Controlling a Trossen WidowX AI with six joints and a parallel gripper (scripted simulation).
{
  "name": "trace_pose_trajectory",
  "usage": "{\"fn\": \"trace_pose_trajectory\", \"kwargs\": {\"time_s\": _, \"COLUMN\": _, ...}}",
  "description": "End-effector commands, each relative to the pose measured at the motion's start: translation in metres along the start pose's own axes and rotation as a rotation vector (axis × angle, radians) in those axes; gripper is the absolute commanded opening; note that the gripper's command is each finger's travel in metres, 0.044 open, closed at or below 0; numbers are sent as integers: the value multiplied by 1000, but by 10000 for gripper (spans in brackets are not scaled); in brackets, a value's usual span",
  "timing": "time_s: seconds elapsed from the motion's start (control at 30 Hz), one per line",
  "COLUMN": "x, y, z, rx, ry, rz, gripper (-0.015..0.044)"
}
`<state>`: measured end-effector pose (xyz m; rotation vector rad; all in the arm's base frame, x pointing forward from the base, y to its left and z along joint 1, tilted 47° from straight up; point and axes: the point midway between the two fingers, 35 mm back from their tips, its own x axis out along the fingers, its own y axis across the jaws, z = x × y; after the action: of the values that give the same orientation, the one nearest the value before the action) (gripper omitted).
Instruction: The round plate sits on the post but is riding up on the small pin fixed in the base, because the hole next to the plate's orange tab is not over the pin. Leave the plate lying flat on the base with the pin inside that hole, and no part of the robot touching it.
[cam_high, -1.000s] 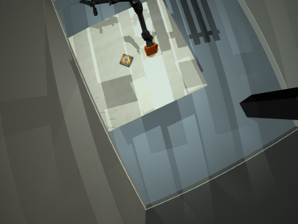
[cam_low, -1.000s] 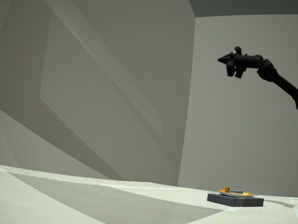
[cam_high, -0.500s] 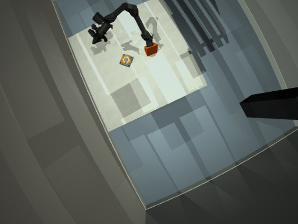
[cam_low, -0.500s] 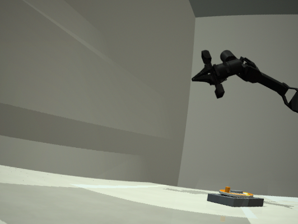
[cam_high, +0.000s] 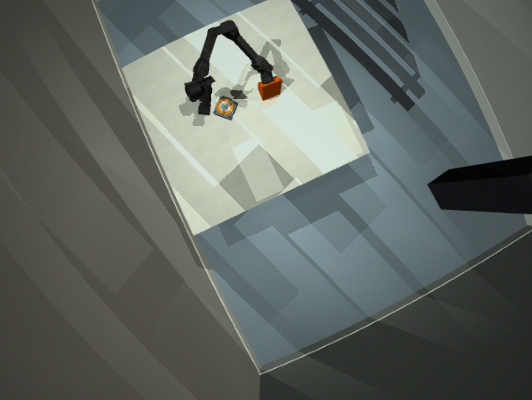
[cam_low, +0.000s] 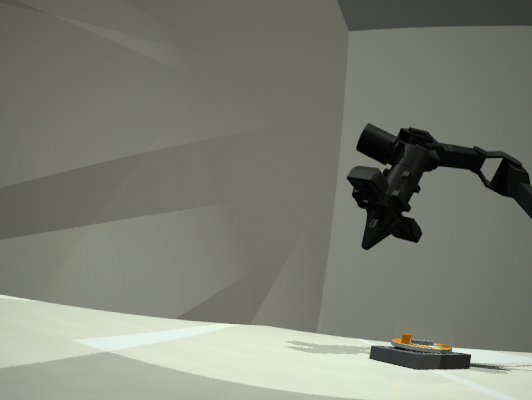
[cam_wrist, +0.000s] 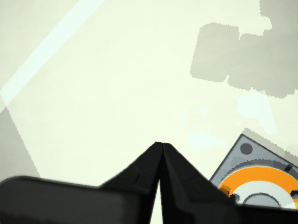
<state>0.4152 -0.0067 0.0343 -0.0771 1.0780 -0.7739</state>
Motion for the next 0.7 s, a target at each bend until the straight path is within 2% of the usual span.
{"fn": "trace_pose_trajectory", "kwargs": {"time_s": 0.0, "x": 37, "y": -30, "z": -60, "rx": -259, "ry": 191, "rz": -167, "gripper": 0}}
{"fn": "trace_pose_trajectory", "kwargs": {"time_s": 0.07, "x": 49, "y": -47, "z": -89, "rx": -396, "ry": 297, "rz": -242, "gripper": 0}}
{"fn": "trace_pose_trajectory", "kwargs": {"time_s": 0.17, "x": 52, "y": -54, "z": -101, "rx": -443, "ry": 335, "rz": -267, "gripper": 0}}
{"fn": "trace_pose_trajectory", "kwargs": {"time_s": 0.47, "x": 52, "y": -55, "z": -103, "rx": -443, "ry": 335, "rz": -267, "gripper": 0}}
{"fn": "trace_pose_trajectory", "kwargs": {"time_s": 0.67, "x": 81, "y": -65, "z": -111, "rx": -443, "ry": 335, "rz": -267, "gripper": 0}}
